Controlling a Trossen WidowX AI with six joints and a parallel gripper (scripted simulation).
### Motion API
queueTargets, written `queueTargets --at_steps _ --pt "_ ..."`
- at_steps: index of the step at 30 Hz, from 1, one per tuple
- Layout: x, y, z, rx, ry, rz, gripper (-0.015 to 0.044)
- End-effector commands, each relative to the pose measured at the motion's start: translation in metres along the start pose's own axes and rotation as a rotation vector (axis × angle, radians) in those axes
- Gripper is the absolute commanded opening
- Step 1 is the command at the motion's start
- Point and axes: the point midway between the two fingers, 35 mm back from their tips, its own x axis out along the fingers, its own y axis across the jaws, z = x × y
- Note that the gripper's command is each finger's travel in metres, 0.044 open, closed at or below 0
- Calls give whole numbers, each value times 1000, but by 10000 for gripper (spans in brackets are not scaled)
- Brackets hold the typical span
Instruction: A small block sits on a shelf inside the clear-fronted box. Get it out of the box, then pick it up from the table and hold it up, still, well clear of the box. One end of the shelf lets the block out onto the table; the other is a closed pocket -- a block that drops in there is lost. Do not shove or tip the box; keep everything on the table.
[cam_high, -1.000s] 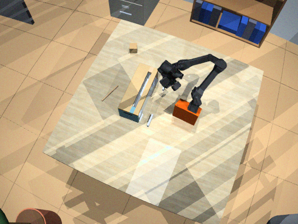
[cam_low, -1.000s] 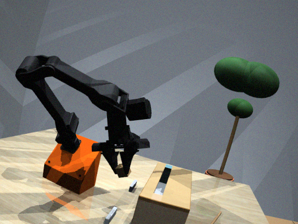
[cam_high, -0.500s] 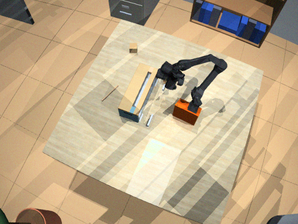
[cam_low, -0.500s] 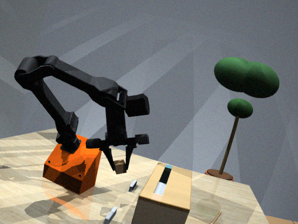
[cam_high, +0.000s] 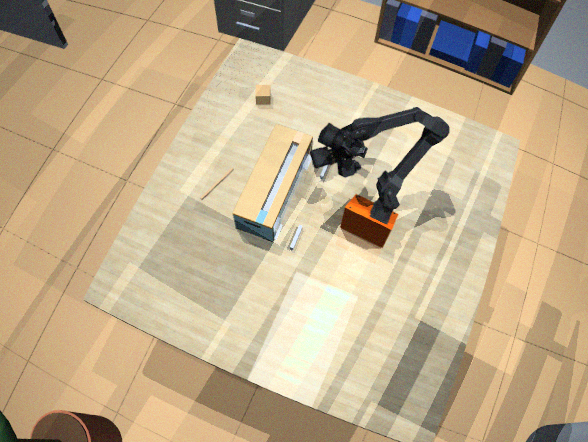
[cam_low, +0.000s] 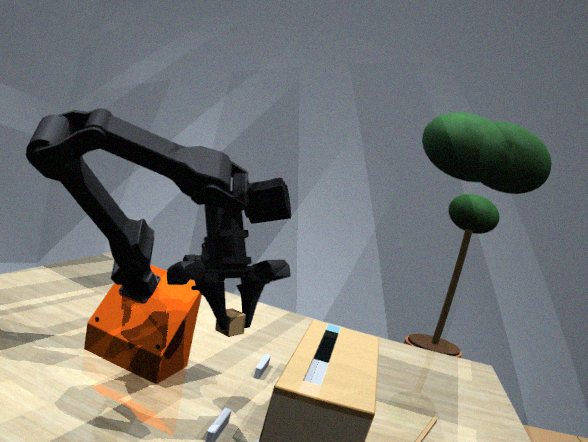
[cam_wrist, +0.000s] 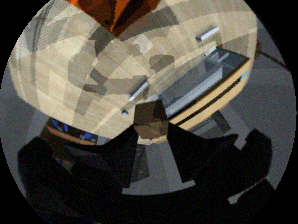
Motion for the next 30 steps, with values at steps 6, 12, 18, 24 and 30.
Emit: queueTargets --at_steps 6,12,18,24,30 --pt "-6 2 -2 -260 27 7 0" --pt "-6 2 -2 -260 27 7 0" --pt "-6 2 -2 -260 27 7 0" --pt "-6 2 -2 -260 27 7 0" --pt "-6 2 -2 -260 27 7 0"
